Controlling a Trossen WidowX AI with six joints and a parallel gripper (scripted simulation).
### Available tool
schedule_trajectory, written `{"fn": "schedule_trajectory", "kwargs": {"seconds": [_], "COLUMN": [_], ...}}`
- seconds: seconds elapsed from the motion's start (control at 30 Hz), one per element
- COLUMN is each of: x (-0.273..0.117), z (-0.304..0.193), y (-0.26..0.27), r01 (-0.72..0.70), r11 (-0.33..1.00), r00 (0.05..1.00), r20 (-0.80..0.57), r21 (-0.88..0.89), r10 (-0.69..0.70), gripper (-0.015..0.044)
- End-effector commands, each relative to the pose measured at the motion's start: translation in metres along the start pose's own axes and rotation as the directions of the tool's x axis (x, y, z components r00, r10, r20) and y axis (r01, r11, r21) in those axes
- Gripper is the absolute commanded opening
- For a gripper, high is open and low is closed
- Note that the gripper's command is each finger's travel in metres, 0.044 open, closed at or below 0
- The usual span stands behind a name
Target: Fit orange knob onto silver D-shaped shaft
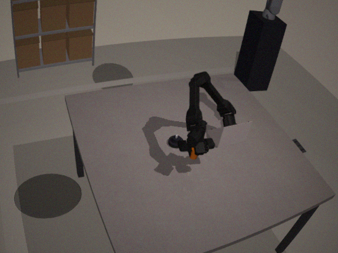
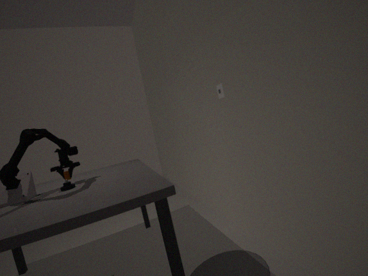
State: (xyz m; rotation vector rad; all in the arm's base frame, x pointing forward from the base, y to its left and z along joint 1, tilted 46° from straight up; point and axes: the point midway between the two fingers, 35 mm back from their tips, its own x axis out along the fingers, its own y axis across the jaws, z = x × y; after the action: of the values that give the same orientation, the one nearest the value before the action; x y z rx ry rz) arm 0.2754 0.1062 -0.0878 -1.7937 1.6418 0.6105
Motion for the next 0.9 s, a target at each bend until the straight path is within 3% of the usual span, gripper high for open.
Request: {"fn": "schedule_trajectory", "kwargs": {"seconds": [0.0,0.87], "x": [-0.018,-0.100], "z": [0.002,0.003], "y": [-0.003,-0.002], "r01": [0.008,0.006], "r11": [1.000,1.000], "r00": [1.000,1.000], "r20": [0.015,0.011], "r21": [0.012,0.012], "r10": [-0.008,-0.006], "gripper": [0.0000,0.0000]}}
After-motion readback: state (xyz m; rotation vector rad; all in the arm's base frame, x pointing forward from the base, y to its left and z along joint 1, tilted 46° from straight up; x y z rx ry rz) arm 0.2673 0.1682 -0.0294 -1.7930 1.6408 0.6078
